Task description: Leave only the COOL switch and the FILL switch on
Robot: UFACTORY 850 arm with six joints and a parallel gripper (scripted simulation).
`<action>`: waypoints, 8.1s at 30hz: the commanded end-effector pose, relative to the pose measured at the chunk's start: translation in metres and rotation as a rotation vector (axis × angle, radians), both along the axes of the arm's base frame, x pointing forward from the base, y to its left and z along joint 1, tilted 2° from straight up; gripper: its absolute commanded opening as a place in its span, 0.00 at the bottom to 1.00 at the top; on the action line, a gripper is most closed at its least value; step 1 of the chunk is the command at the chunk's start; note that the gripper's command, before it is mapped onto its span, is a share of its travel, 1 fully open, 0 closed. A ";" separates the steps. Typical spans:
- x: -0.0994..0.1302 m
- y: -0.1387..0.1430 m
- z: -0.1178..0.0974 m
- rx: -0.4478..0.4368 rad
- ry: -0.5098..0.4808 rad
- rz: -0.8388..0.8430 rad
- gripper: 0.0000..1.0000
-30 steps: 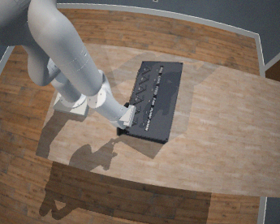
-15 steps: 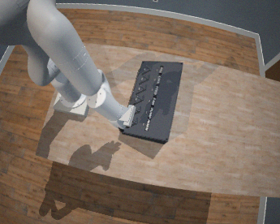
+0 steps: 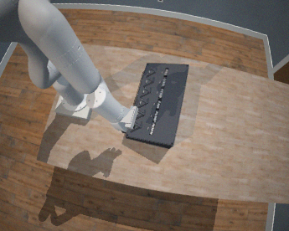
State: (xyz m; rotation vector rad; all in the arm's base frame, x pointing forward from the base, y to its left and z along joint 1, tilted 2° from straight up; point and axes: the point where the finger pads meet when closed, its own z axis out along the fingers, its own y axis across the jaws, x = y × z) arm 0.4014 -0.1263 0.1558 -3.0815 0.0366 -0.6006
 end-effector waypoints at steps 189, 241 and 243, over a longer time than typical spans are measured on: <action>-0.019 0.320 -0.080 0.009 0.008 0.003 0.00; -0.011 0.320 -0.076 0.009 0.008 0.003 0.00; -0.010 0.320 -0.076 0.009 0.008 0.003 0.00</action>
